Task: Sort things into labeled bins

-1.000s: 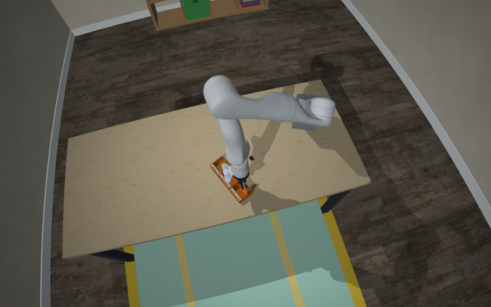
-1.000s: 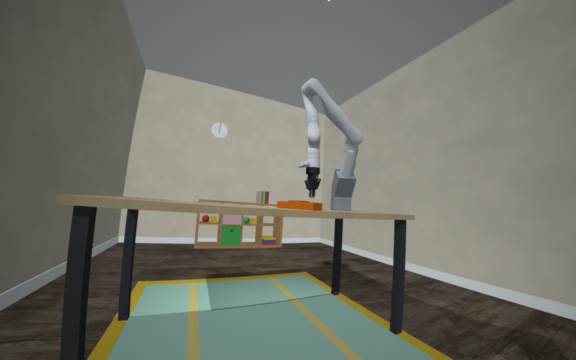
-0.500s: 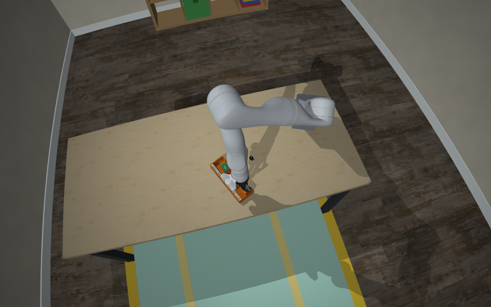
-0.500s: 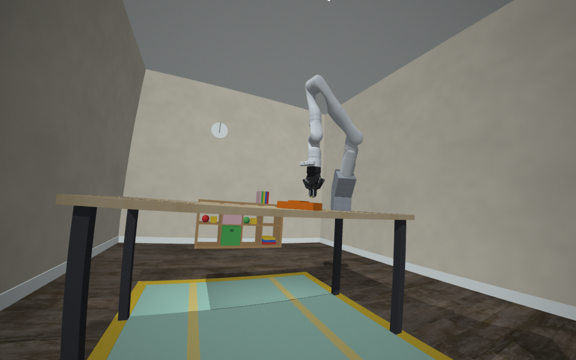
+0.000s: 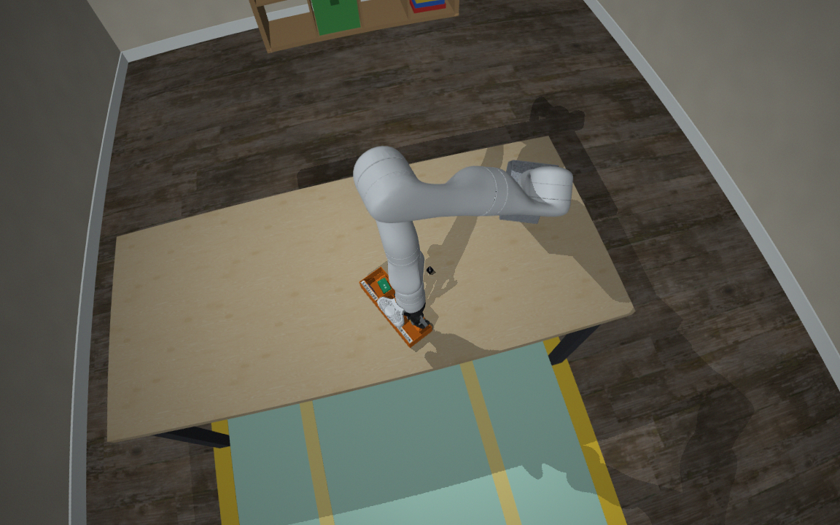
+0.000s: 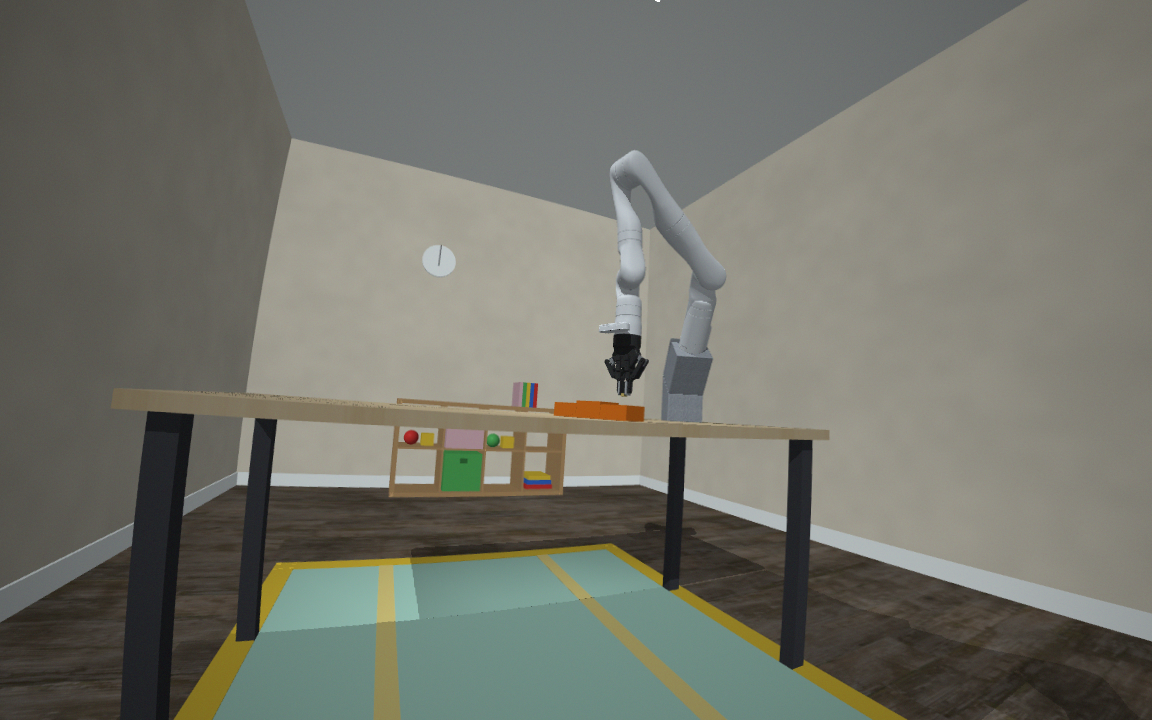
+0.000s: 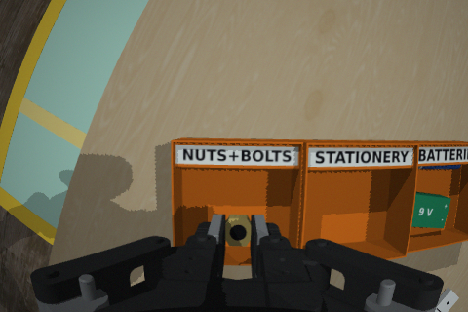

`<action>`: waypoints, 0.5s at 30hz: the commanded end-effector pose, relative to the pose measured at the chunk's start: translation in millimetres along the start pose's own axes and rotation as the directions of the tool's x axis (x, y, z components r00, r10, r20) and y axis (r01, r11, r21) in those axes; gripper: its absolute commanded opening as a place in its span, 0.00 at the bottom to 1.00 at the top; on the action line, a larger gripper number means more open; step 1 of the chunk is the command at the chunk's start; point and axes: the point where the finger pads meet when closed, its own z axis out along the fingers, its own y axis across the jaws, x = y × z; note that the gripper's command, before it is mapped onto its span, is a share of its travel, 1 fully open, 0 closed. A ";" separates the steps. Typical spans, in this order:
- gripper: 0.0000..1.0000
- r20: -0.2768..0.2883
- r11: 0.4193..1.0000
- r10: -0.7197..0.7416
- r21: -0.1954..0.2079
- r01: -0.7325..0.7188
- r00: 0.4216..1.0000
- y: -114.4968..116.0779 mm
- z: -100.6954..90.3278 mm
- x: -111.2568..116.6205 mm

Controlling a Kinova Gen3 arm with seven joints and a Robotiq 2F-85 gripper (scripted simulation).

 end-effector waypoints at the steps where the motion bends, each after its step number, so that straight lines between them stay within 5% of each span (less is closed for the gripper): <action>1: 0.13 0.004 1.000 0.001 0.005 -0.001 1.000 -1.7 6.5 -1.4; 15: 0.13 0.004 1.000 0.001 0.005 -0.001 1.000 -1.8 30.5 -1.5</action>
